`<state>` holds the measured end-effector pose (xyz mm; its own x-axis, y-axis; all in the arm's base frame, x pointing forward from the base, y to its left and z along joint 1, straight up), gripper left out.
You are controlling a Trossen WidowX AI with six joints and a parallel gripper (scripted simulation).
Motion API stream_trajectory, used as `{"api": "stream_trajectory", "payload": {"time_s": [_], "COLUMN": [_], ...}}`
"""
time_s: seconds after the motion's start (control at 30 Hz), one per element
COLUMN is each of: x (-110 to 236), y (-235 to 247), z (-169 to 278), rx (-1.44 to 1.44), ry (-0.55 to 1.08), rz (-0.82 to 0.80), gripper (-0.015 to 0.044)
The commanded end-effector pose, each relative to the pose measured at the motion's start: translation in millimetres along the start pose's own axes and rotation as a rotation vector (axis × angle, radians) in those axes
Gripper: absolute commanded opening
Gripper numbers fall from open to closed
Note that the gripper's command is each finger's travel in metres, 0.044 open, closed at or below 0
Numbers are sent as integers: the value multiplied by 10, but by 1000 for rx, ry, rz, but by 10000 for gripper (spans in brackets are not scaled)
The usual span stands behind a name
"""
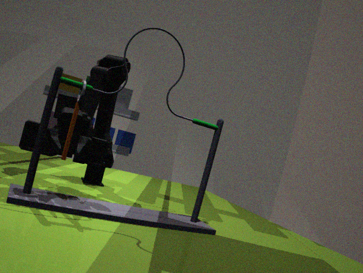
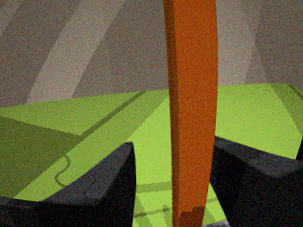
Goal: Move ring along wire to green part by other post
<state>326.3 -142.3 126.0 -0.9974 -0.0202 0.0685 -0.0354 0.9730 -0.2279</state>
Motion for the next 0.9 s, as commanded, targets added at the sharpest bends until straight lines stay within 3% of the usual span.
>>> {"api": "stream_trajectory", "payload": {"time_s": [0.0, 0.53, 0.87], "x": [-9, -9, -6], "y": [-8, -8, -2], "z": [5, 5, 7], "rx": [-6, -6, -1], "ry": [0, 0, 1], "rz": [3, 3, 0], "gripper": [160, 160, -102]}}
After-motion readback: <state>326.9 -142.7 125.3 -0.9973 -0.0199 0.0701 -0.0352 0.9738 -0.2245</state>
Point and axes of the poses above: the point midway between the two fingers, 35 mm back from their tips, its own x axis back along the fingers, its own y axis across the jaws, z = x × y, the point moved 1 cm from there along x, back along the fingers, and after that the axes turned 12 degrees about x, right-handed, at the moved point
